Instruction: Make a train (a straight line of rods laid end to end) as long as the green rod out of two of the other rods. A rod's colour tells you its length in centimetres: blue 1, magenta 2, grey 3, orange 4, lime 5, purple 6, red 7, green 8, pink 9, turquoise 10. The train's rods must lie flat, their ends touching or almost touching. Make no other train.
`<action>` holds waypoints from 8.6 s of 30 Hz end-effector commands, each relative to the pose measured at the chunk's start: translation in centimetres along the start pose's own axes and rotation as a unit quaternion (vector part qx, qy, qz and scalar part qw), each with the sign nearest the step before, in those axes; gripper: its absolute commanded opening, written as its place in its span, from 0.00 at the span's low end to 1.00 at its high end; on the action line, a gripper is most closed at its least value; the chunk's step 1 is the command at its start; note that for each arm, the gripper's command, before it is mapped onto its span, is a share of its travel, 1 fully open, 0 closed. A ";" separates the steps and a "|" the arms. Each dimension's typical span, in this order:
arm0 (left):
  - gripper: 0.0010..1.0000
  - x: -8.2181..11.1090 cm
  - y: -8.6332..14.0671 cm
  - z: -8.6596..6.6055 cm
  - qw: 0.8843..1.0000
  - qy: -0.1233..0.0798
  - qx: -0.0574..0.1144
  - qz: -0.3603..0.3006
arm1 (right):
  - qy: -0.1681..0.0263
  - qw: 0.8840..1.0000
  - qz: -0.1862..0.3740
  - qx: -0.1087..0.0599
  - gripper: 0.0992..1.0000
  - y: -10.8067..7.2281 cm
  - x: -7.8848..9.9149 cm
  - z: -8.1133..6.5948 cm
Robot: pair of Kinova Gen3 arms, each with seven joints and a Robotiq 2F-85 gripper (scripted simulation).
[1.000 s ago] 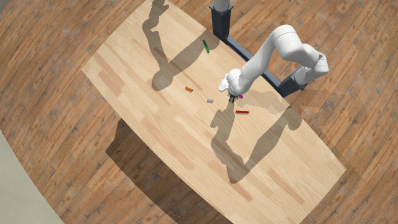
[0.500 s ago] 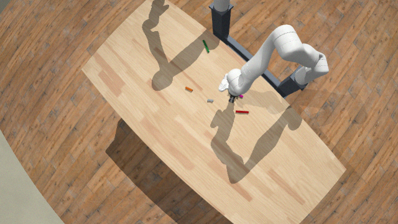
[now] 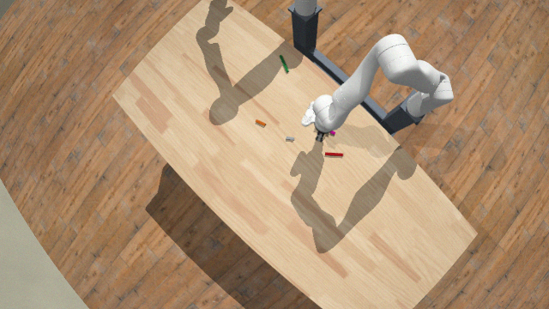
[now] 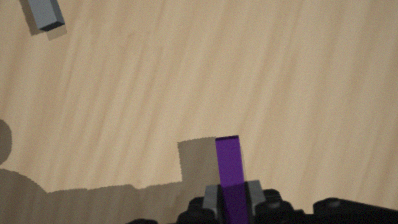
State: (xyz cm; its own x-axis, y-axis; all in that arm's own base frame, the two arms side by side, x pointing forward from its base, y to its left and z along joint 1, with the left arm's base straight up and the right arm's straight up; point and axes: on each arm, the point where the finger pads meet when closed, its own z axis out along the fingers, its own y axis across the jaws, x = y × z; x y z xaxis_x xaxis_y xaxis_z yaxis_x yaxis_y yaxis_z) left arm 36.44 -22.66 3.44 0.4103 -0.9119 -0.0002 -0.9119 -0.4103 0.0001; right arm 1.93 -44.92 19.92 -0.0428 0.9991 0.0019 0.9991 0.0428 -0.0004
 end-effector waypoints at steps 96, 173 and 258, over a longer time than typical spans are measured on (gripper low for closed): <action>0.14 -0.2 0.0 1.0 1.000 0.001 0.001 0.000 | -0.001 1.000 0.000 0.000 1.00 0.0 0.0 -0.1; 1.00 -0.3 0.0 -8.0 1.000 0.001 0.001 0.000 | -0.001 1.000 0.000 0.000 1.00 0.0 0.0 -0.1; 1.00 -0.3 0.0 -16.6 1.000 0.001 0.001 0.000 | -0.001 1.000 0.000 0.000 1.00 0.0 0.0 -0.1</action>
State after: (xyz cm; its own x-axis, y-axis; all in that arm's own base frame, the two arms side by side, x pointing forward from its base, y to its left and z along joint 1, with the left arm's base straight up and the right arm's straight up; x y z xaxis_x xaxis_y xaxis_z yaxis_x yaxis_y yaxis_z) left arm 36.33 -22.39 19.99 0.4103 -0.9119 -0.0002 -0.9119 -0.4103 0.0001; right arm 1.93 -44.92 19.92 -0.0428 0.9991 0.0019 0.9991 0.0428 -0.0004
